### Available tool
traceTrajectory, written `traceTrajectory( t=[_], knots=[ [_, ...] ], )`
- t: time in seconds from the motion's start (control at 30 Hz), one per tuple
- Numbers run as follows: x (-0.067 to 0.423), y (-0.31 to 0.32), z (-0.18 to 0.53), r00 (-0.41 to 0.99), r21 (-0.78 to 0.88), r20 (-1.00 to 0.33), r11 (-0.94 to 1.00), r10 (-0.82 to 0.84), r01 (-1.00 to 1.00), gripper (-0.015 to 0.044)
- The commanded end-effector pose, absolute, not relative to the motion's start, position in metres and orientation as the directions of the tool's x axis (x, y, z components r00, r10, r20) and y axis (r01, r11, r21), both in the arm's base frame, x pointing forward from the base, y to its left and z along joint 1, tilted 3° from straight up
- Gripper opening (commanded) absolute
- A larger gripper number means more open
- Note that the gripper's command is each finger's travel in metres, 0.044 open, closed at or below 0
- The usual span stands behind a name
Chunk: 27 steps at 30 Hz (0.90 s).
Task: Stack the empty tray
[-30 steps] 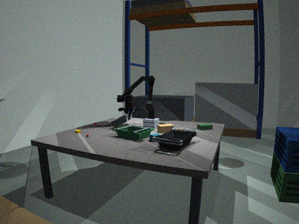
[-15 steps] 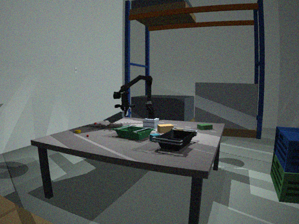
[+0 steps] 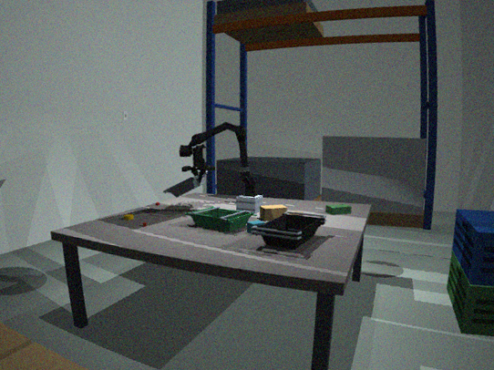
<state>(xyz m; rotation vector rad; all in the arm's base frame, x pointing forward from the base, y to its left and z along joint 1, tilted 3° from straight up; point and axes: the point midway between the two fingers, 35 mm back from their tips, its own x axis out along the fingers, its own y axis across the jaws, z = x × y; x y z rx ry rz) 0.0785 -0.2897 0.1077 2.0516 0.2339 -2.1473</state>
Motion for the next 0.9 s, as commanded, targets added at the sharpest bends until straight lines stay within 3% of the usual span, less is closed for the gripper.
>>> traceTrajectory(
  t=[0.0, 0.87],
  knots=[
    [0.083, -0.305, 0.126, -0.036, 0.027, -0.999, -0.975, -0.036, 0.218, 0.0],
    [0.088, -0.32, 0.142, -0.036, 0.028, -0.999, -0.975, -0.037, 0.218, 0.0]
  ],
)
